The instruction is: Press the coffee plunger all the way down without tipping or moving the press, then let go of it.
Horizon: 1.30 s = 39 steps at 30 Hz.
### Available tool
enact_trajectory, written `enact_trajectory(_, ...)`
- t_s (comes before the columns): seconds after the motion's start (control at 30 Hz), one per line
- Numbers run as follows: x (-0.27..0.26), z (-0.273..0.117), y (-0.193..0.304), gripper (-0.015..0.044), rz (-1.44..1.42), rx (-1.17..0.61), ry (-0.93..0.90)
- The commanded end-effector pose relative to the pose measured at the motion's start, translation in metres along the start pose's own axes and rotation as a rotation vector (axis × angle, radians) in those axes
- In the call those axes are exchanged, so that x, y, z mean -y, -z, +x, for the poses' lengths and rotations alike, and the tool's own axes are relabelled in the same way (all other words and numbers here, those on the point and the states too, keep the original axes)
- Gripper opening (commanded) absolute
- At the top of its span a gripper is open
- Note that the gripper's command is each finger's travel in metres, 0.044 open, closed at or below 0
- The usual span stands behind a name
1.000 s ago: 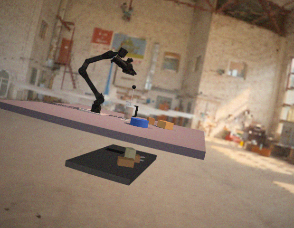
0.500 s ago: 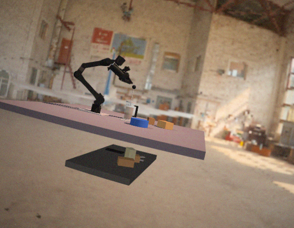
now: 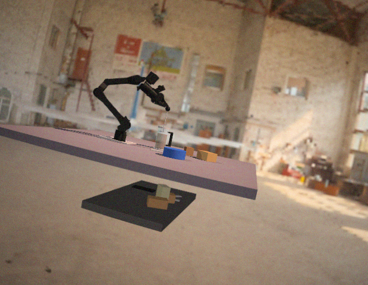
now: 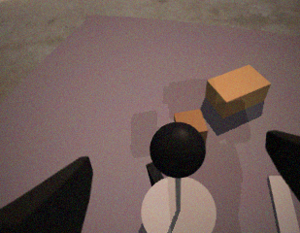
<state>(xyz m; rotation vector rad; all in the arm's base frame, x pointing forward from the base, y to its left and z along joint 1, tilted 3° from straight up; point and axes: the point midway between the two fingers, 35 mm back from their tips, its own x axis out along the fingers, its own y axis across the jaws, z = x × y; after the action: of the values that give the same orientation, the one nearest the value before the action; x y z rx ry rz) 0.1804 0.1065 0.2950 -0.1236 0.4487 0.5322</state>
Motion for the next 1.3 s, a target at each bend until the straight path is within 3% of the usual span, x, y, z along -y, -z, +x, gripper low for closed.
enact_trajectory(0.0, 0.001, 0.007, 0.0, 0.044, 0.005, -0.001, 0.004)
enact_trajectory(0.27, 0.0, 0.017, 0.001, 0.044, 0.005, 0.0, 0.004)
enact_trajectory(0.67, 0.0, 0.017, 0.001, 0.0125, 0.005, 0.0, 0.004)
enact_trajectory(1.27, 0.0, 0.023, 0.009, 0.0125, 0.005, 0.0, 0.004)
